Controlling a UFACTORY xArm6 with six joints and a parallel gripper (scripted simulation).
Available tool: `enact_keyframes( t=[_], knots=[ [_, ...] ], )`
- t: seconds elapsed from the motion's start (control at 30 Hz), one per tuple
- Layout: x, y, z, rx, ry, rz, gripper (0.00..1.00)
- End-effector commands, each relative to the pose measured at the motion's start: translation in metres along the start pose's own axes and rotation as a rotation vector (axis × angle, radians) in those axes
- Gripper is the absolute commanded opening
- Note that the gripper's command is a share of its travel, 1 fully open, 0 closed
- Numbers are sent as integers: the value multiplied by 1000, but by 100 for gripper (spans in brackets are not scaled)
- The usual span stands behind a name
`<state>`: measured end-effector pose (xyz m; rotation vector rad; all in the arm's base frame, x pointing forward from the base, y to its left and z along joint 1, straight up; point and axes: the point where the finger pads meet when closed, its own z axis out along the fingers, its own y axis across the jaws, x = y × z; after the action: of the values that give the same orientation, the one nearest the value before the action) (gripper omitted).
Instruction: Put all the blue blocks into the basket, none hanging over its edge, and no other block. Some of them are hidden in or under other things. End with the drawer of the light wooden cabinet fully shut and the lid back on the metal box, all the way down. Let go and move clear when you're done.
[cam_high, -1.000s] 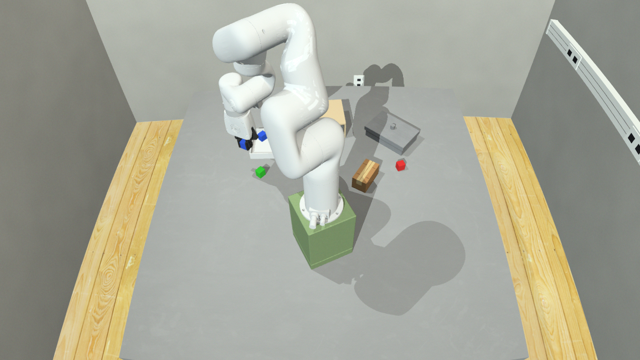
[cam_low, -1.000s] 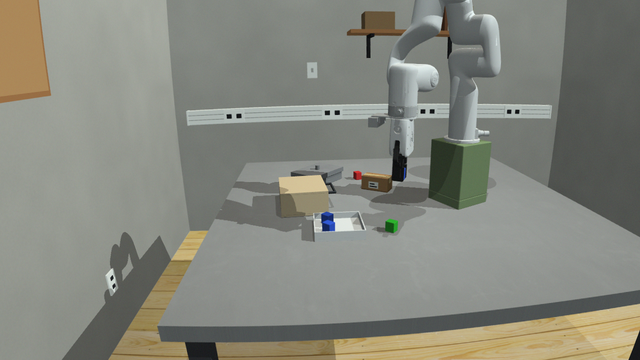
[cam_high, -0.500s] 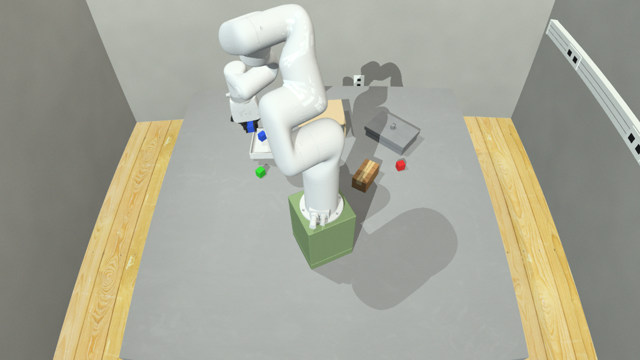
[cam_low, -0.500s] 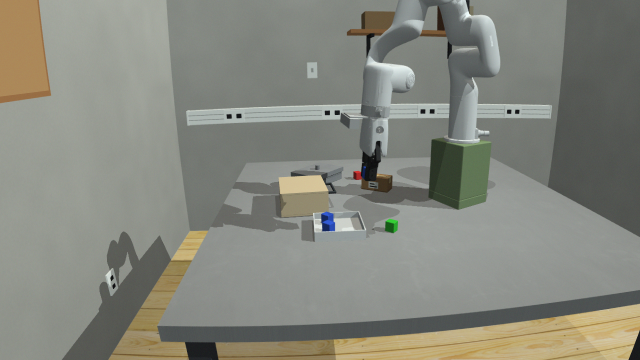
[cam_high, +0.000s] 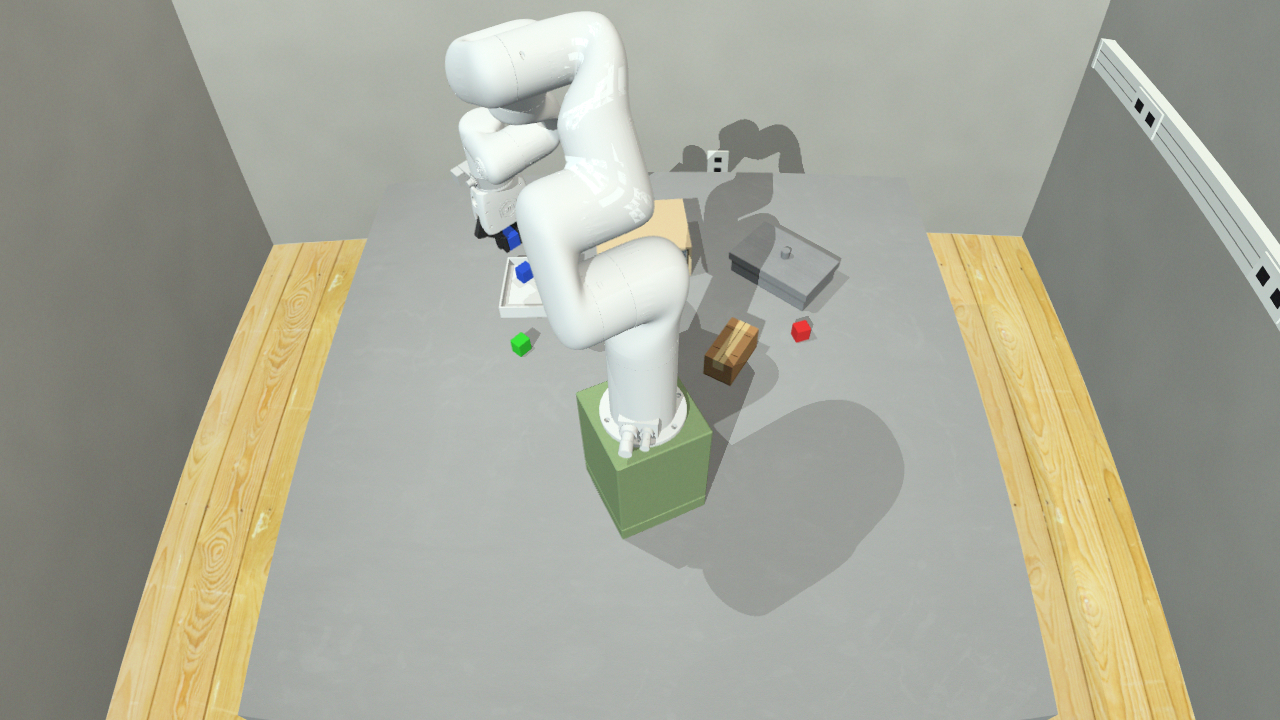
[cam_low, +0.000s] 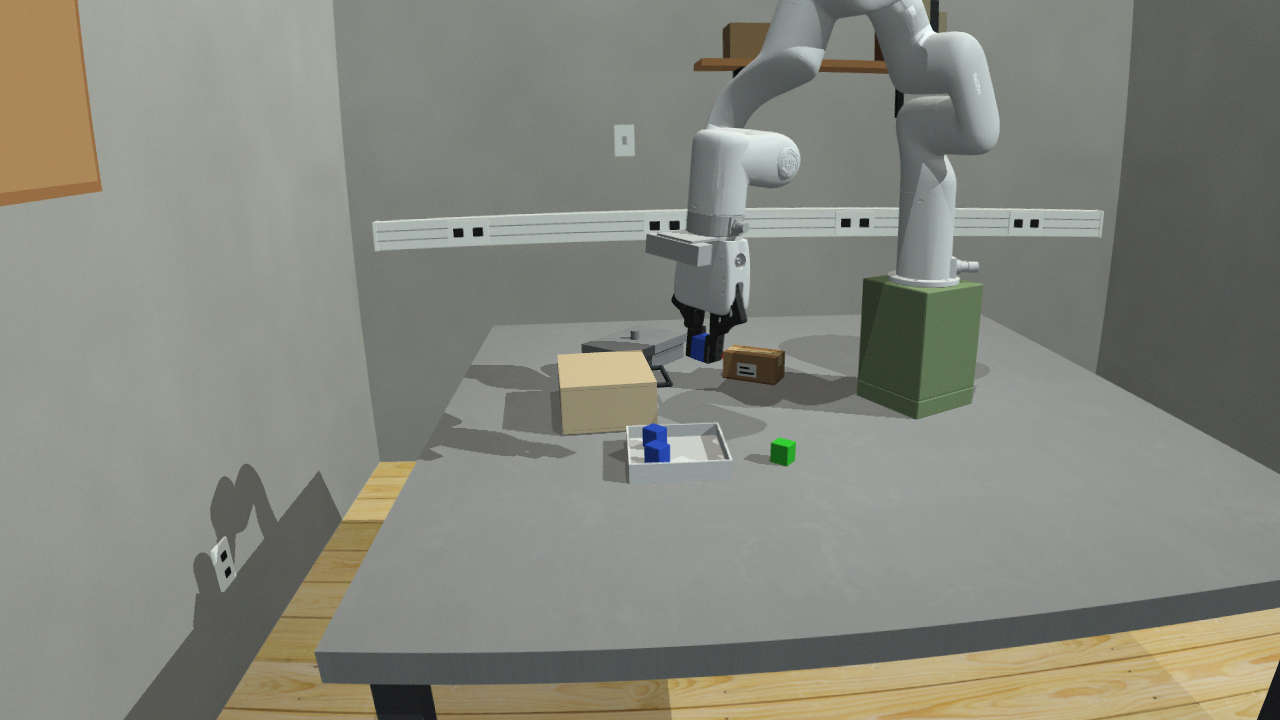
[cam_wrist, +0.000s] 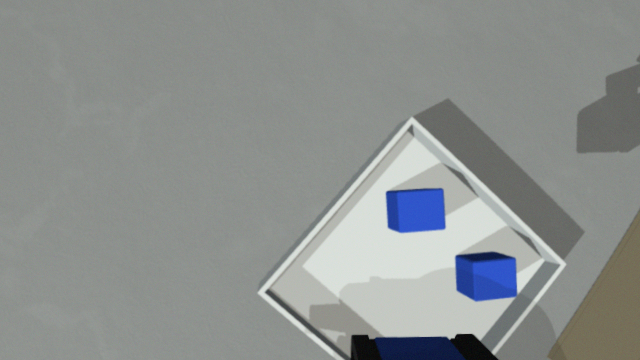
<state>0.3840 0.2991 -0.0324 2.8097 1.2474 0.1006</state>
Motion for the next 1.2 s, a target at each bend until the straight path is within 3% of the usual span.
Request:
enact_keyframes(
  t=[0.0,1.17],
  knots=[
    [3,2,-1,81,-32,-74,0],
    [3,2,3,81,-32,-74,0]
  ],
)
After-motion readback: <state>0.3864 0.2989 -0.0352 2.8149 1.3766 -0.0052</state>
